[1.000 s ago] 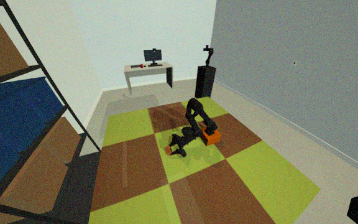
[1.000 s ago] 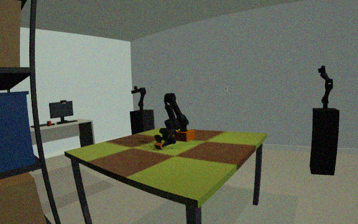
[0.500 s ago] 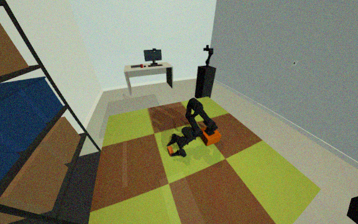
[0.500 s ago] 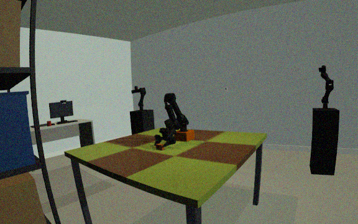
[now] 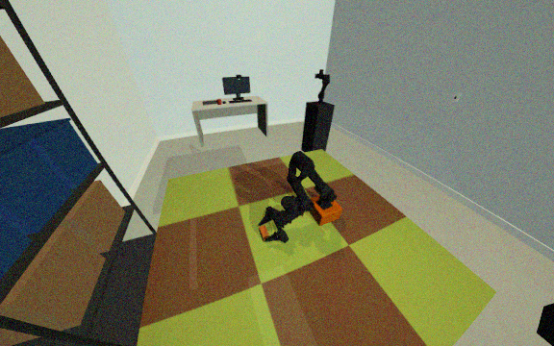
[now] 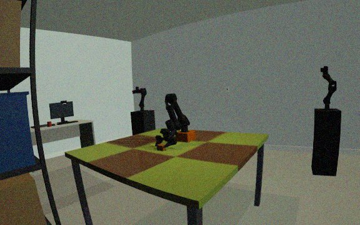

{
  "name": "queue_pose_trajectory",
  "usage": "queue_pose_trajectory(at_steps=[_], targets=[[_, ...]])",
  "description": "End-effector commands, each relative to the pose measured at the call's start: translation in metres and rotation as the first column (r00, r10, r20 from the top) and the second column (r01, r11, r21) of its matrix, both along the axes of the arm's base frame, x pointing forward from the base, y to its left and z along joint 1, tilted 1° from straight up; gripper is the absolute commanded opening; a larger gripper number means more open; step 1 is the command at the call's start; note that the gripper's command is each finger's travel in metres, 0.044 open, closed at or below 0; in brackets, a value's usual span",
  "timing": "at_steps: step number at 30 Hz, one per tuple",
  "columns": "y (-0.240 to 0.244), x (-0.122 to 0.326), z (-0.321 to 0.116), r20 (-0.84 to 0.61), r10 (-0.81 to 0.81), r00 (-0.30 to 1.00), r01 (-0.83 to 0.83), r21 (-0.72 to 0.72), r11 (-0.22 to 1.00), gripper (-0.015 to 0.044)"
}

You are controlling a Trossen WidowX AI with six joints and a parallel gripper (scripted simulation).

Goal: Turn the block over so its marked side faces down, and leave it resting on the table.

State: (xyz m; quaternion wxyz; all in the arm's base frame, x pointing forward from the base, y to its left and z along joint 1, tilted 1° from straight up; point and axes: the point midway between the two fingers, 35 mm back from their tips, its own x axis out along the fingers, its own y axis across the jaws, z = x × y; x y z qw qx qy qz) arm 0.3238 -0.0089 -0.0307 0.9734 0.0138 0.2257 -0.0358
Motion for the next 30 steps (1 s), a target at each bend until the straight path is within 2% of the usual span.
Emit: queue_pose_trajectory(at_steps=[1, 9, 18, 26, 30], targets=[[0.000, 0.000, 0.000, 0.001, -0.002, 1.000, 0.002, -0.004, 1.000, 0.0440], [0.000, 0.003, -0.001, -0.018, -0.001, 1.000, 0.001, -0.003, 1.000, 0.0440], [0.000, 0.020, 0.014, -0.279, 0.005, 0.960, -0.001, 0.015, 1.000, 0.0440], [0.001, -0.012, 0.067, -0.498, 0.012, 0.867, 0.004, 0.032, 0.999, 0.0440], [0.001, -0.017, 0.072, -0.516, 0.013, 0.856, 0.004, 0.031, 1.000, 0.0440]])
